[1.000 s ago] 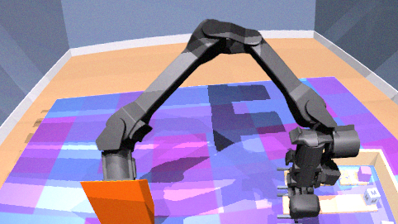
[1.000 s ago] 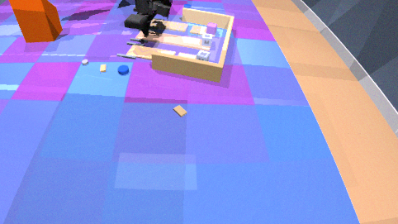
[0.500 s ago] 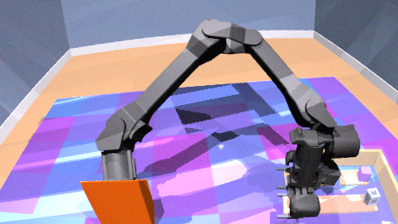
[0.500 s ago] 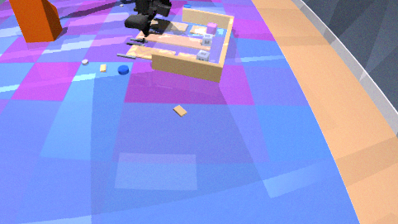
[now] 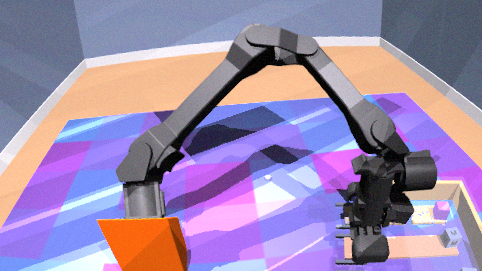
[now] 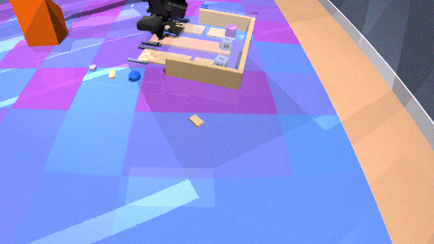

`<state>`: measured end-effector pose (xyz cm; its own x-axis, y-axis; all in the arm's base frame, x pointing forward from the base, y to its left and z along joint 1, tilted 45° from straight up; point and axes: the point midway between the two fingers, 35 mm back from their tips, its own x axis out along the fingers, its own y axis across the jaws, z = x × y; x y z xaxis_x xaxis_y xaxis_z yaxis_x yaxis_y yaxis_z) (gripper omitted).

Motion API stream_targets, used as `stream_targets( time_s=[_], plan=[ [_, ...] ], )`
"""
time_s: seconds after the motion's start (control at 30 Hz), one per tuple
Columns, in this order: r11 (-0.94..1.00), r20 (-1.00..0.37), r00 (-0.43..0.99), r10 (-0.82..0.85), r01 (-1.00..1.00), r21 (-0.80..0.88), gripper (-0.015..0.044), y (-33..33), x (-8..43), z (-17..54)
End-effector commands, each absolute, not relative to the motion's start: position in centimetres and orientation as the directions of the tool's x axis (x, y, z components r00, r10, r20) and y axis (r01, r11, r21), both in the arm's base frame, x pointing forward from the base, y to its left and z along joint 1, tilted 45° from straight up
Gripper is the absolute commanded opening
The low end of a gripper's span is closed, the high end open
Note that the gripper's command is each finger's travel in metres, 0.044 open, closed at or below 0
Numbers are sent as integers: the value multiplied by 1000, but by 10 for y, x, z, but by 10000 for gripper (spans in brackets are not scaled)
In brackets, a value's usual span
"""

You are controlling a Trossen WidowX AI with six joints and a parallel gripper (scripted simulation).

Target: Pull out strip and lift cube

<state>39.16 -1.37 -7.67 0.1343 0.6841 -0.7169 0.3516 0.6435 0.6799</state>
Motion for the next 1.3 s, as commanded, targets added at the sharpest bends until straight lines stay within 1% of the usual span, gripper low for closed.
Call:
stream_targets(
  time_s=[0.0, 0.4, 1.27],
  plan=[
    [641, -714, 127, 689, 354, 681, 0, -10, 392, -80],
    [641, -714, 127, 689, 354, 681, 0, -10, 395, -80],
    [640, -713, 126, 689, 356, 681, 0, 5, 359, -75]
  ],
)
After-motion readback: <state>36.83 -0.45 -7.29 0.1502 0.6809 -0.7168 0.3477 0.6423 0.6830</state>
